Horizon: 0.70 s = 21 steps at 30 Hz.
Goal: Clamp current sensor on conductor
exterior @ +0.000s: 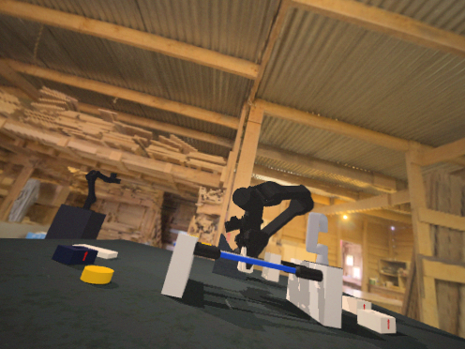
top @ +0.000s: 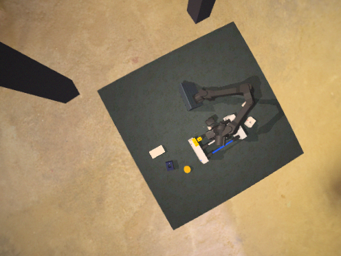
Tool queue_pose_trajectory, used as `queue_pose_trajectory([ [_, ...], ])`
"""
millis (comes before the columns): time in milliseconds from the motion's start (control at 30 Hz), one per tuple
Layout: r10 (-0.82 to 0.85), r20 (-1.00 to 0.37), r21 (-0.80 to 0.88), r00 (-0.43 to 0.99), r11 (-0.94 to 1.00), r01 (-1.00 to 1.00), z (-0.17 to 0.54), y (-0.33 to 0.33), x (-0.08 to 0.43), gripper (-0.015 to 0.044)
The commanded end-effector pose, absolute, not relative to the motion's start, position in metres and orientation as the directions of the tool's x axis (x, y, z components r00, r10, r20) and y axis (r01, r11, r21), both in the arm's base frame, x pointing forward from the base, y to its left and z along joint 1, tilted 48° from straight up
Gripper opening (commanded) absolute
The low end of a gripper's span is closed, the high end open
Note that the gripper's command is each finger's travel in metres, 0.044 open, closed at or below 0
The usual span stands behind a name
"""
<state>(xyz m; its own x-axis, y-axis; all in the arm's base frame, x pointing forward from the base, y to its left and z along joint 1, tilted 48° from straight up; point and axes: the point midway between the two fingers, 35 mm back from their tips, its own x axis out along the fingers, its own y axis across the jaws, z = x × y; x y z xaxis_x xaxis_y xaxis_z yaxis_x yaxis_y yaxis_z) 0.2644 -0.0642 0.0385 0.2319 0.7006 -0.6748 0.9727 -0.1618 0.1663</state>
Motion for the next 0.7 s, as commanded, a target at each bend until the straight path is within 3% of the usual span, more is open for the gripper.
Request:
queue_pose_trajectory([
  [0, 0.693, -0.667, 0.192, 0.274, -0.196, 0.962, 0.0410, -0.0674, 0.2640, 0.0000],
  [333, 0.655, -0.627, 0.291, 0.422, -0.305, 0.907, 0.0499, -0.0769, 0.2613, 0.0000],
  [667, 0.659, -0.634, 0.283, 0.405, -0.291, 0.914, 0.0481, -0.0757, 0.2610, 0.0000],
])
